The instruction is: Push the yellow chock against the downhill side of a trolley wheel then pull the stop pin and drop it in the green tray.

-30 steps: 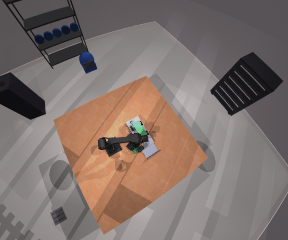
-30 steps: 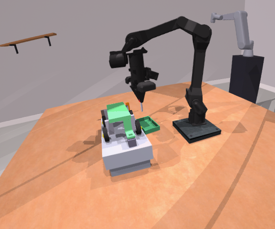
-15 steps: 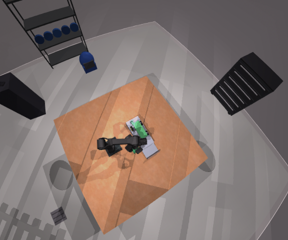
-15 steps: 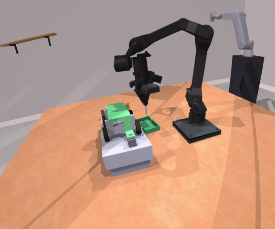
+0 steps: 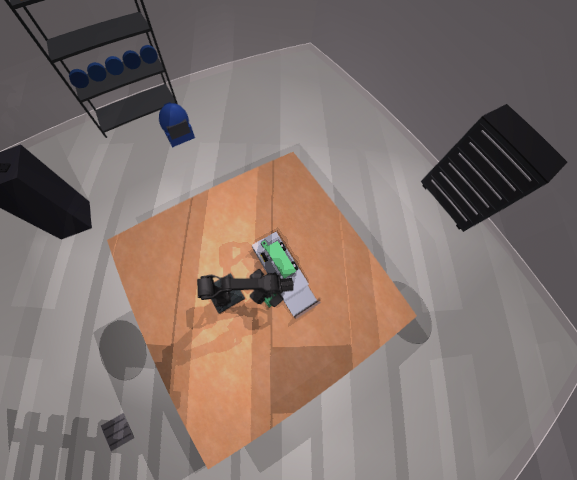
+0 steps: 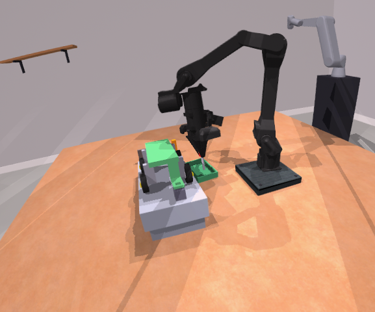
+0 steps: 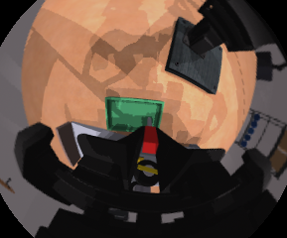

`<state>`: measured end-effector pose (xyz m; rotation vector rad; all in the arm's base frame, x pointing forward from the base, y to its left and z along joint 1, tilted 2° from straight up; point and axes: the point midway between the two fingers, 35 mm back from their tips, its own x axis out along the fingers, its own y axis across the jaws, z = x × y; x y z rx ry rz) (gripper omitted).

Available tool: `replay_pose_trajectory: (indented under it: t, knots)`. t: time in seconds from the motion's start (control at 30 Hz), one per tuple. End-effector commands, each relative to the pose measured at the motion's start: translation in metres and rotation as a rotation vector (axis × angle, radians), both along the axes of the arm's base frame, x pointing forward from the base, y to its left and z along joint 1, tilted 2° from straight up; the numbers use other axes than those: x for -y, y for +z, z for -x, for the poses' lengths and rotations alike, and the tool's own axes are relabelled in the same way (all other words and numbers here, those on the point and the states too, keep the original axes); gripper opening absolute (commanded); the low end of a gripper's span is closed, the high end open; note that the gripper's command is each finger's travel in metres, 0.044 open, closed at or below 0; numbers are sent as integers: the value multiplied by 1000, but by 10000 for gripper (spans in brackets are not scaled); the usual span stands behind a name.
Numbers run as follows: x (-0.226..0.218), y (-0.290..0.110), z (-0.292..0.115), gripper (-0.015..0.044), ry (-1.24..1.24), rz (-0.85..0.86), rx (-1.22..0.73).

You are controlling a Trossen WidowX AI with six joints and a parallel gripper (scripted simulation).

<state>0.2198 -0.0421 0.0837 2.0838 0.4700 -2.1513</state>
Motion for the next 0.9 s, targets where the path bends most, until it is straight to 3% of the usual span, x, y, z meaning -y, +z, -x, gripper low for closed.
replay_pose_trajectory:
  t: [0.0, 0.2, 0.43, 0.87]
  knots:
    - [-7, -13, 2, 0, -4, -7, -2]
    - [-10, -18, 3, 0, -4, -7, -2]
    - [-6, -18, 3, 184, -4, -7, -2]
    - [1, -21, 2, 190, -4, -6, -2]
